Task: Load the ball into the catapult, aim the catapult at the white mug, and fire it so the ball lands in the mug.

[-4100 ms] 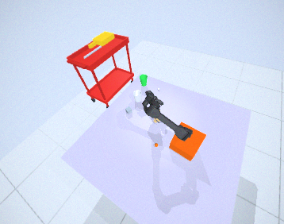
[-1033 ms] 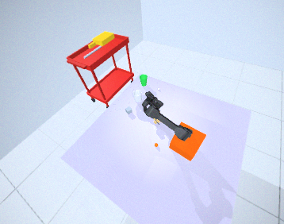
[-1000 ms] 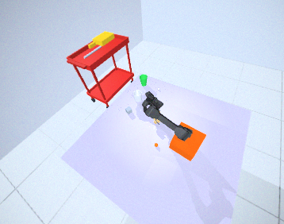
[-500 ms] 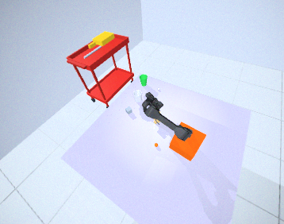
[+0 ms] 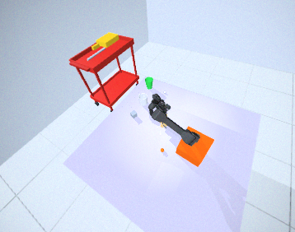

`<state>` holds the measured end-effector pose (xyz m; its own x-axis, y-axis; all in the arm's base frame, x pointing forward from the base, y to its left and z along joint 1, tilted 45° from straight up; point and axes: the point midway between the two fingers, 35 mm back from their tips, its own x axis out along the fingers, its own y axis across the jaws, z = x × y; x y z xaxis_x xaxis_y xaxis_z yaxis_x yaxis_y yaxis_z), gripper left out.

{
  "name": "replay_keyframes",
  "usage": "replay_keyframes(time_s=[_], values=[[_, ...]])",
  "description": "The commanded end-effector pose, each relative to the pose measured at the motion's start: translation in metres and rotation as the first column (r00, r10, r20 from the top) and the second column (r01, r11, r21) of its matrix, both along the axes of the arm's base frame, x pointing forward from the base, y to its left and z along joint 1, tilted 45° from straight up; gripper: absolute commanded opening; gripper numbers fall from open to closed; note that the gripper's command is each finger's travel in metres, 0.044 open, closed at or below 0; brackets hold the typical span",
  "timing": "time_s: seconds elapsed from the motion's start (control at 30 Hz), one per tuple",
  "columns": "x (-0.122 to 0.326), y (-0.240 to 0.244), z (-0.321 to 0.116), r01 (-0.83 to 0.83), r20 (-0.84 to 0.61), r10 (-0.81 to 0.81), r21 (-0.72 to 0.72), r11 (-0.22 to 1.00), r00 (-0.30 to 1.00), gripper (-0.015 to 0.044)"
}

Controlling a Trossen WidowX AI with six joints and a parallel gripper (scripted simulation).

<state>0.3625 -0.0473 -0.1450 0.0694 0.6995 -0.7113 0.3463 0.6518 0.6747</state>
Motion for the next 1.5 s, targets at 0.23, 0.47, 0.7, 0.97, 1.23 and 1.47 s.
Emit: replay_keyframes(time_s=[0.23, 0.47, 0.7, 0.97, 1.23, 1.47], values=[[0.008, -0.015, 0.011, 0.014, 0.031, -0.013, -0.016, 1.000, 0.999, 0.0000], [0.010, -0.007, 0.002, 0.015, 0.030, -0.014, -0.015, 1.000, 0.999, 0.0000], [0.011, 0.001, -0.006, 0.016, 0.028, -0.016, -0.014, 1.000, 0.999, 0.0000], [0.012, 0.010, -0.015, 0.017, 0.026, -0.017, -0.012, 1.000, 1.000, 0.0000], [0.012, 0.015, -0.018, 0.006, 0.029, -0.006, -0.017, 1.000, 1.000, 0.0000], [0.012, 0.015, -0.018, 0.006, 0.029, -0.006, -0.017, 1.000, 1.000, 0.0105]])
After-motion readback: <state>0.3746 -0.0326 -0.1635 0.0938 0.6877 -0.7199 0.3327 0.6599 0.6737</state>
